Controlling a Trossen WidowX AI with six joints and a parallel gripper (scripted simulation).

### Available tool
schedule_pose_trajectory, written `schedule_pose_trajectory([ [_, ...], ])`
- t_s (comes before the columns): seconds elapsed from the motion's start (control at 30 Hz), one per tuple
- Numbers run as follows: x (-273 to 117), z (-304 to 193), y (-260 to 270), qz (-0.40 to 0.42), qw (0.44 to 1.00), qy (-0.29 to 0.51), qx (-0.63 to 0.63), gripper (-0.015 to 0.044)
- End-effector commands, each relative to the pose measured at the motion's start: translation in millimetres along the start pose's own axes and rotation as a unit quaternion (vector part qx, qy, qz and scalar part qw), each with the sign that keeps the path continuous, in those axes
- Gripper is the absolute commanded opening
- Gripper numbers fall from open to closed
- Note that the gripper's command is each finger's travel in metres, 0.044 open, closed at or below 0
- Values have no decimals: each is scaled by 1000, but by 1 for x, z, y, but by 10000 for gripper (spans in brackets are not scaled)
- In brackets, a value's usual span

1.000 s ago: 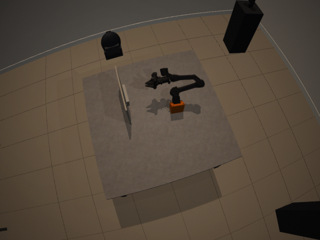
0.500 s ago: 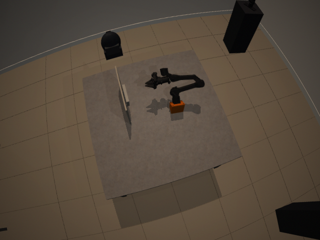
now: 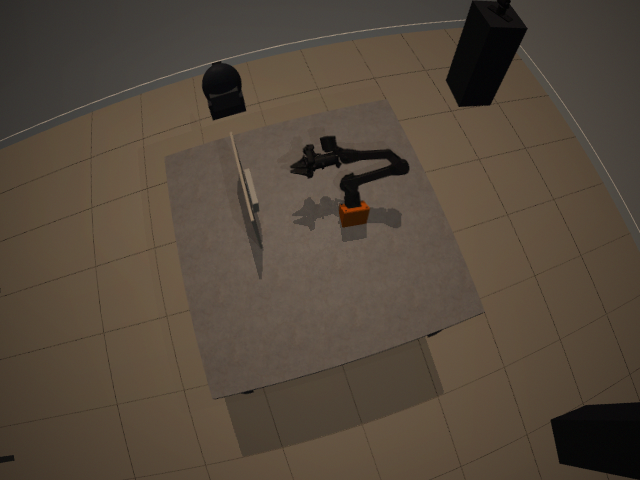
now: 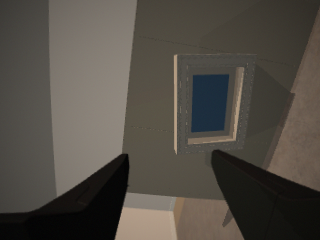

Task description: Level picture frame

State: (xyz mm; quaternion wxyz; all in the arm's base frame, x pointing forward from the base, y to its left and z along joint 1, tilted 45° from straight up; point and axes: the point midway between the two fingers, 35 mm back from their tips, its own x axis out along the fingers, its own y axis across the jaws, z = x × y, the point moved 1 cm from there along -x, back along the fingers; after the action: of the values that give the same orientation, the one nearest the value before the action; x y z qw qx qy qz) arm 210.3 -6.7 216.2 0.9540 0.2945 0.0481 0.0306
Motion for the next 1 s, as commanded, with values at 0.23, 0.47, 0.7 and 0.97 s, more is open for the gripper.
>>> schedule_pose_trajectory([
  [0.23,0,0,1,2,1000,0,-2,260],
  [0.47,26,0,-11,1,1000,0,-1,260],
  [0.7,59,-10,-33,3,1000,-1,-2,260],
  [0.97,64,-12,-38,3,1000,0,-2,260],
])
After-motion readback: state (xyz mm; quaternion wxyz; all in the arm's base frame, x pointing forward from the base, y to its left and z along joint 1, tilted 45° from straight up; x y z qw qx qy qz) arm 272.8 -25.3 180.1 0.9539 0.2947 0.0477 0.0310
